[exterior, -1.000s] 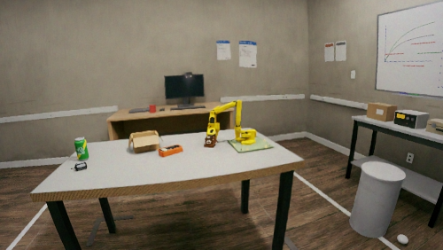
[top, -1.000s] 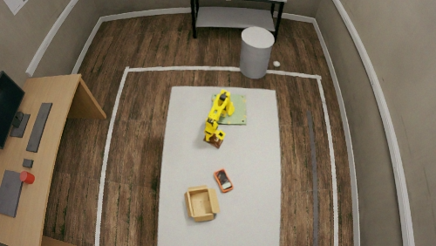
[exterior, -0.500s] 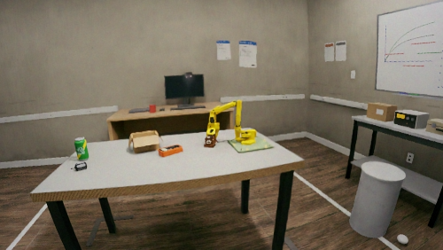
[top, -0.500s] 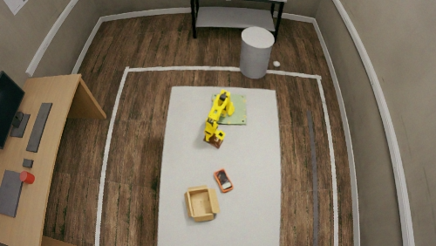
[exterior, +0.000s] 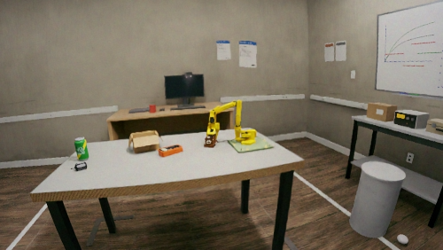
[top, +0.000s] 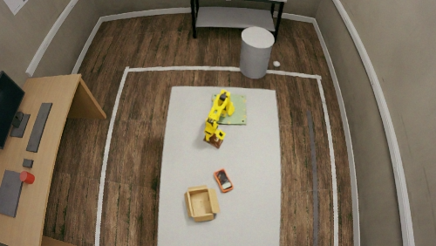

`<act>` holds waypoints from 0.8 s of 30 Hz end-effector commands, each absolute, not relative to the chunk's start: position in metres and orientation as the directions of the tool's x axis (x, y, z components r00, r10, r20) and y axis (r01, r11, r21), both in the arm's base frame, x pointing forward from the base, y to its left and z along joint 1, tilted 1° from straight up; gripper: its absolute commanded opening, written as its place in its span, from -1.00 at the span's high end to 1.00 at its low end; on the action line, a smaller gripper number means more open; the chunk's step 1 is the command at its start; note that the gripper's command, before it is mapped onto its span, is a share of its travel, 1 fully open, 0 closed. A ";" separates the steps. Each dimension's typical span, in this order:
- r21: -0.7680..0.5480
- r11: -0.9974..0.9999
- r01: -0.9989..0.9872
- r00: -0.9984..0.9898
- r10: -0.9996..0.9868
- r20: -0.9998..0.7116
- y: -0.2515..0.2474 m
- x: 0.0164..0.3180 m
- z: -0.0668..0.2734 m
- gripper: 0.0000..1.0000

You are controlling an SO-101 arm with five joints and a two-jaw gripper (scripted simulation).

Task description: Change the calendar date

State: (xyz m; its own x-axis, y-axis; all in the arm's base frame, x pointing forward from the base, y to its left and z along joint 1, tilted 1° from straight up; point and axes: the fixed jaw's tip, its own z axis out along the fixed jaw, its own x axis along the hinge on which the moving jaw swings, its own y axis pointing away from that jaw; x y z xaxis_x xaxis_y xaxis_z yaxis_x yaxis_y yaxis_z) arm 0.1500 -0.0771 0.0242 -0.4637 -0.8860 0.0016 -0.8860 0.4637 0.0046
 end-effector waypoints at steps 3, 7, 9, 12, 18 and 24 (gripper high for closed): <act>-0.004 0.474 -0.880 -0.474 -0.880 0.000 -0.078 0.151 0.028 1.00; -0.004 0.474 -0.880 -0.474 -0.880 0.000 -0.078 0.151 0.028 1.00; -0.004 0.474 -0.880 -0.474 -0.880 0.000 -0.078 0.151 0.028 1.00; -0.004 0.474 -0.880 -0.474 -0.880 0.000 -0.078 0.151 0.029 1.00; -0.004 0.474 -0.880 -0.474 -0.880 0.000 -0.078 0.152 0.031 1.00; -0.004 0.474 -0.880 -0.474 -0.880 0.000 -0.078 0.152 0.031 1.00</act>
